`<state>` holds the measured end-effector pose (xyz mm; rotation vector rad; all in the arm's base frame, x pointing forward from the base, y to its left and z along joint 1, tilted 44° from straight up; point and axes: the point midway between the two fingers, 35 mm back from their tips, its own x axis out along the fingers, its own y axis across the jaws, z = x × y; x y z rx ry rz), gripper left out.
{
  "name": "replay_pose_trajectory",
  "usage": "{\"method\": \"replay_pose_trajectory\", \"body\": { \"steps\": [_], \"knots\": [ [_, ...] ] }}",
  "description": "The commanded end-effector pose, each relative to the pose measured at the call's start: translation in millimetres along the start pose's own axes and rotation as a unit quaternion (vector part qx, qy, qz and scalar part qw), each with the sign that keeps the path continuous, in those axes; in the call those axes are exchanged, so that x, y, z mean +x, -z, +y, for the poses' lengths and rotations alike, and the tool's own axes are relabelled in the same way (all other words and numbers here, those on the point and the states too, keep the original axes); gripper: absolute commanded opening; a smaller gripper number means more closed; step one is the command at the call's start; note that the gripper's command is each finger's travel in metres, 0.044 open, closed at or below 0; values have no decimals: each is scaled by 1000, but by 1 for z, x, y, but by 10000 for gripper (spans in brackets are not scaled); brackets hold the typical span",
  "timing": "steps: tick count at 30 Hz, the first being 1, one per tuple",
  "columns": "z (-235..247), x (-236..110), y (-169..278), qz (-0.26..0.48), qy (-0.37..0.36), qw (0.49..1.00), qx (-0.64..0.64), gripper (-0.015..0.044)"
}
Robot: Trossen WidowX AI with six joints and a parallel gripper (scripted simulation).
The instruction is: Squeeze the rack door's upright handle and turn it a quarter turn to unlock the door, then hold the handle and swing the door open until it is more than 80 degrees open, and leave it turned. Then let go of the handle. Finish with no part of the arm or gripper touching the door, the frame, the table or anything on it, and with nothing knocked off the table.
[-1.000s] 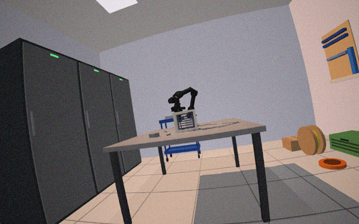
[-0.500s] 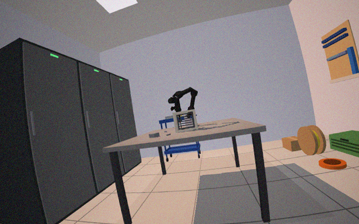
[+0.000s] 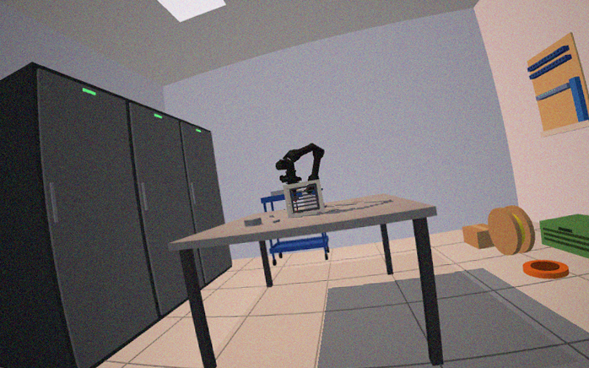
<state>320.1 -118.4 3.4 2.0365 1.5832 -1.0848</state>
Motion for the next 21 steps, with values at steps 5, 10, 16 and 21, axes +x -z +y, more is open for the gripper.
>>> {"method": "replay_pose_trajectory", "body": {
  "steps": [5, 10, 16, 21],
  "knots": [
    [0, 2, 3, 5, 1, 1000, 14, 91],
    [0, 2, 3, 5, 1, 1000, 14, 222],
    [0, 2, 3, 5, 1, 1000, -23, 284],
    [0, 2, 3, 5, 0, 989, -146, 284]
  ]
}}
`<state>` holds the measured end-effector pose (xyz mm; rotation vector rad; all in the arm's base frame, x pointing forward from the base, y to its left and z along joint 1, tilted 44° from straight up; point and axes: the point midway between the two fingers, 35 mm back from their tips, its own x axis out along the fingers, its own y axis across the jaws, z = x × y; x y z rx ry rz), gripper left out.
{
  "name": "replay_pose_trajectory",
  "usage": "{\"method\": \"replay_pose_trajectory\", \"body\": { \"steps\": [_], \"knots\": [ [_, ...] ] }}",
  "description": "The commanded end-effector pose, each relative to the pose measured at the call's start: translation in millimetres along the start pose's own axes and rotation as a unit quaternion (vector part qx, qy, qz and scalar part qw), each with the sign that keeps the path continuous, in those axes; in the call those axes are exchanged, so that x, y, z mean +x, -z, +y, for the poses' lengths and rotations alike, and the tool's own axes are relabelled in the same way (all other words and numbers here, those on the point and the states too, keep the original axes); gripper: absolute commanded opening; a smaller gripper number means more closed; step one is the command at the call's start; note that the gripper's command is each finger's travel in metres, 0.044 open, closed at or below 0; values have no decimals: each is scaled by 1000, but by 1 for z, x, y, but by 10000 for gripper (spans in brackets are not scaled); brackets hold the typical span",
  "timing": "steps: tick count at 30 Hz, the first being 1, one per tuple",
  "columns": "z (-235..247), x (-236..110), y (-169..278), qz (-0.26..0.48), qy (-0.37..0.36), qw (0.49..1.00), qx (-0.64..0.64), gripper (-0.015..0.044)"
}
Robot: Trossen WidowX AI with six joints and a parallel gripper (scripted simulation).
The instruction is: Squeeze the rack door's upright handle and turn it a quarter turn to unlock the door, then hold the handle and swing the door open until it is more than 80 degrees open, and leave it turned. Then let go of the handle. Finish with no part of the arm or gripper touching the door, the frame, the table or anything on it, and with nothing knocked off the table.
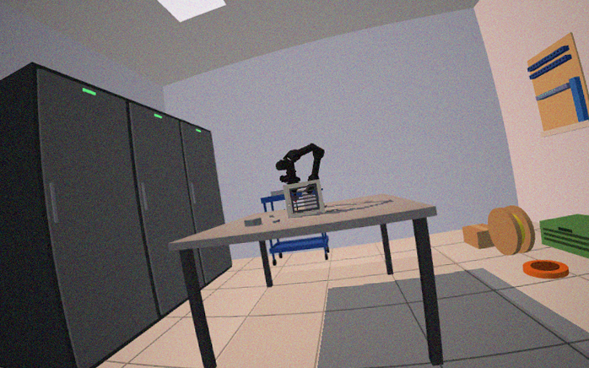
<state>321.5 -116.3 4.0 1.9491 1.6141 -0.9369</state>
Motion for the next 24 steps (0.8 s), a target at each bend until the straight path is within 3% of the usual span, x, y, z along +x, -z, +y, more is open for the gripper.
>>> {"method": "replay_pose_trajectory", "body": {
  "steps": [1, 12, 24],
  "knots": [
    [-1, 1, 0, 2, 1, 995, -100, 284],
    [-1, 1, 0, 2, 0, 931, -364, 284],
    [-1, 1, 0, 2, -1, 784, -621, 284]
  ]
}}
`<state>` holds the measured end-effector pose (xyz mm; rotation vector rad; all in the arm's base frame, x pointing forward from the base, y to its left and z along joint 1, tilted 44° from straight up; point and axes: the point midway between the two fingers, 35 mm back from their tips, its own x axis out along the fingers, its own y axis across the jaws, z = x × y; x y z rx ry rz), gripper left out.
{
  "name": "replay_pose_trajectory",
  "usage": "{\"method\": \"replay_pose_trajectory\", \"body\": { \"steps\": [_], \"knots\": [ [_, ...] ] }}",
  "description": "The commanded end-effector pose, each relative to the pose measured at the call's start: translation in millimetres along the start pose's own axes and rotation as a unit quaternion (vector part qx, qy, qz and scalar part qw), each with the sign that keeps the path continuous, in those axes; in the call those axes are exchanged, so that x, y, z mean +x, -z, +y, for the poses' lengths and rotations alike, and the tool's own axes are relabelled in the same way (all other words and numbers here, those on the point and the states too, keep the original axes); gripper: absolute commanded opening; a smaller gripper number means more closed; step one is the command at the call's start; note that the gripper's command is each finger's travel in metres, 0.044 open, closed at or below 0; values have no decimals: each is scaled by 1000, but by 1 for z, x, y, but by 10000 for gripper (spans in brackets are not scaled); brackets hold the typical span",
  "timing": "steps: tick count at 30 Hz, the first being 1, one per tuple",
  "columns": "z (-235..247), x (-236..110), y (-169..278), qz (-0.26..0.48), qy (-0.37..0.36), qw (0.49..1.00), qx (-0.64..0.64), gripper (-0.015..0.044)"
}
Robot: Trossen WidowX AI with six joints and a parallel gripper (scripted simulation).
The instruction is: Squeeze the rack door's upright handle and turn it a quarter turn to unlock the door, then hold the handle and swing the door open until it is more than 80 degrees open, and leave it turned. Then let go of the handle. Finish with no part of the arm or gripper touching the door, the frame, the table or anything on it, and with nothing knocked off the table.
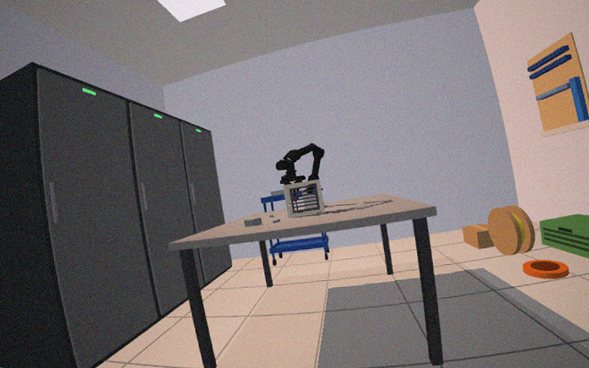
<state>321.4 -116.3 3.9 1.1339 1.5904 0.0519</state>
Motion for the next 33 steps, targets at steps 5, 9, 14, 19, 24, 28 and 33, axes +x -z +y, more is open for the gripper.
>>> {"method": "replay_pose_trajectory", "body": {
  "steps": [5, 9, 14, 19, 24, 28, 33],
  "knots": [
    [0, 1, 1, 1, -2, 972, -233, 284],
    [0, 1, 1, 1, -2, 945, -328, 284],
    [0, 1, 1, 1, -2, 897, -442, 284],
    [0, 1, 1, 0, -2, 835, -550, 284],
    [0, 1, 1, 0, -2, 761, -649, 284],
    [0, 1, 1, 0, -2, 693, -721, 284],
    [0, 1, 1, 0, -2, 599, -801, 284]
  ]
}}
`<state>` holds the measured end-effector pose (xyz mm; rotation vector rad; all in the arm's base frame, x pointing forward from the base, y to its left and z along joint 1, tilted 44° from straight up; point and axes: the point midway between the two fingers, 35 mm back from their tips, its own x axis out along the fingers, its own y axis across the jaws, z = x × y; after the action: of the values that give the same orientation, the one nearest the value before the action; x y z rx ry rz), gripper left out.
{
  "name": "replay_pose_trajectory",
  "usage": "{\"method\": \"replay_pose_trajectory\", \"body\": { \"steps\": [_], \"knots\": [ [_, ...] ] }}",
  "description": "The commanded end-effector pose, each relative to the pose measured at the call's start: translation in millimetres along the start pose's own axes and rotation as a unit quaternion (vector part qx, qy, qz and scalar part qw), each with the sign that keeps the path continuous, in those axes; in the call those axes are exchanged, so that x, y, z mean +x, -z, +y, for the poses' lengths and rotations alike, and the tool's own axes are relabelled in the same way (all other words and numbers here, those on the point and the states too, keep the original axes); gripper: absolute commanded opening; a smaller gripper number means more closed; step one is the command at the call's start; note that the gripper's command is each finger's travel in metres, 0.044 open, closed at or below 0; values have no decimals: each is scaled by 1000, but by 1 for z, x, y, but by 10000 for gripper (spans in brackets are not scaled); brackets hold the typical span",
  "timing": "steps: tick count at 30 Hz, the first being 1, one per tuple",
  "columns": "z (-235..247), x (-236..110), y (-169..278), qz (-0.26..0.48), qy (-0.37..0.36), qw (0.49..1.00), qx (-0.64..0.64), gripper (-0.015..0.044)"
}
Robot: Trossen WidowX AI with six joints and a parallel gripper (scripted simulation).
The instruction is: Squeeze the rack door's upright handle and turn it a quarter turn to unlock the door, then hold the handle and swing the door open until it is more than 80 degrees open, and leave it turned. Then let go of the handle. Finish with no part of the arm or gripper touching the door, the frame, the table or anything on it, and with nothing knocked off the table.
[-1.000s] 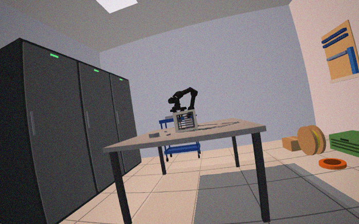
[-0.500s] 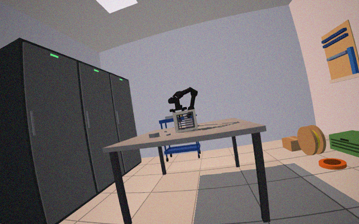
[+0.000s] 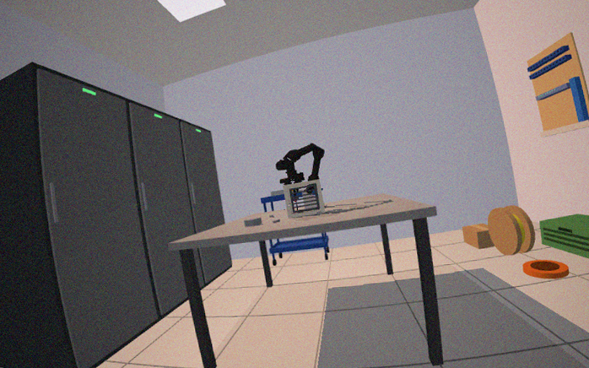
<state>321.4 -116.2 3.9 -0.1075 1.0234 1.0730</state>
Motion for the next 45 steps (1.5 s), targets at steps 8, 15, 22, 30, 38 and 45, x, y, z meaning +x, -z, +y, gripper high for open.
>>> {"method": "replay_pose_trajectory", "body": {
  "steps": [8, 15, 22, 30, 38, 45],
  "knots": [
    [1, 1, 0, -2, -1, 939, -343, 284],
    [1, 1, 0, -2, -1, 916, -400, 284],
    [1, 1, 0, -2, -1, 916, -400, 284],
    [1, 1, 0, -2, -1, 916, -400, 74],
    [1, 1, 0, -2, -1, 916, -400, 21],
    [2, 1, 0, -2, -1, 923, -385, 12]
  ]
}}
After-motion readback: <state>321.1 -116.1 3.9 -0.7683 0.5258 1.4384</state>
